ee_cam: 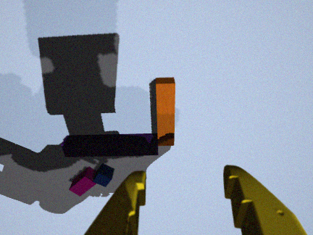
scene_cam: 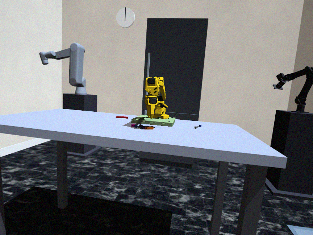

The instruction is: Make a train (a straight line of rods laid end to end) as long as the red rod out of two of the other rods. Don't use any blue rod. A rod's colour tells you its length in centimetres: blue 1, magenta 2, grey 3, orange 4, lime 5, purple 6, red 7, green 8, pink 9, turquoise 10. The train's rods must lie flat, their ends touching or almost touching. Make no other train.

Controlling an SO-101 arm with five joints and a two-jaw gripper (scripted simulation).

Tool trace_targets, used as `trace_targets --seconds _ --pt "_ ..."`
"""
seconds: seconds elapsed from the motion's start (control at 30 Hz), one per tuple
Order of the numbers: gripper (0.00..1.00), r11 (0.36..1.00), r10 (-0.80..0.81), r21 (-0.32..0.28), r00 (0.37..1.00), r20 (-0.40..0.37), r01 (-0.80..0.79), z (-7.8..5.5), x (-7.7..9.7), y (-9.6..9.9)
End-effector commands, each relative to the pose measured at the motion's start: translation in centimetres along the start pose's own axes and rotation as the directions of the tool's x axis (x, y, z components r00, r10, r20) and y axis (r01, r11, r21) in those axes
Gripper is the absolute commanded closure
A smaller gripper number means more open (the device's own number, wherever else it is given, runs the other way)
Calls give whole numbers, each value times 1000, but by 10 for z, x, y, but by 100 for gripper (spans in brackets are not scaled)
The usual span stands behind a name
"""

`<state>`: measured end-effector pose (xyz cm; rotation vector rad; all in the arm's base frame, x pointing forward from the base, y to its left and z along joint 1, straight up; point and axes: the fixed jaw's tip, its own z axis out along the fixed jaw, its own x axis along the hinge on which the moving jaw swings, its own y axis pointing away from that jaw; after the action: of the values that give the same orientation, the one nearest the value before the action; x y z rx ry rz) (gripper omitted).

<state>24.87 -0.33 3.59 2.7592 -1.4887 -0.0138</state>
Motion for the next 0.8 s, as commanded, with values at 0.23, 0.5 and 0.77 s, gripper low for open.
trace_targets --seconds 0.23,0.5,0.77 --pt "81 1000 -4 -12 1000 9 4 2 1 2" --pt "81 1000 -4 -12 1000 9 4 6 1 1" --pt "81 1000 -4 -12 1000 9 4 18 1 0"
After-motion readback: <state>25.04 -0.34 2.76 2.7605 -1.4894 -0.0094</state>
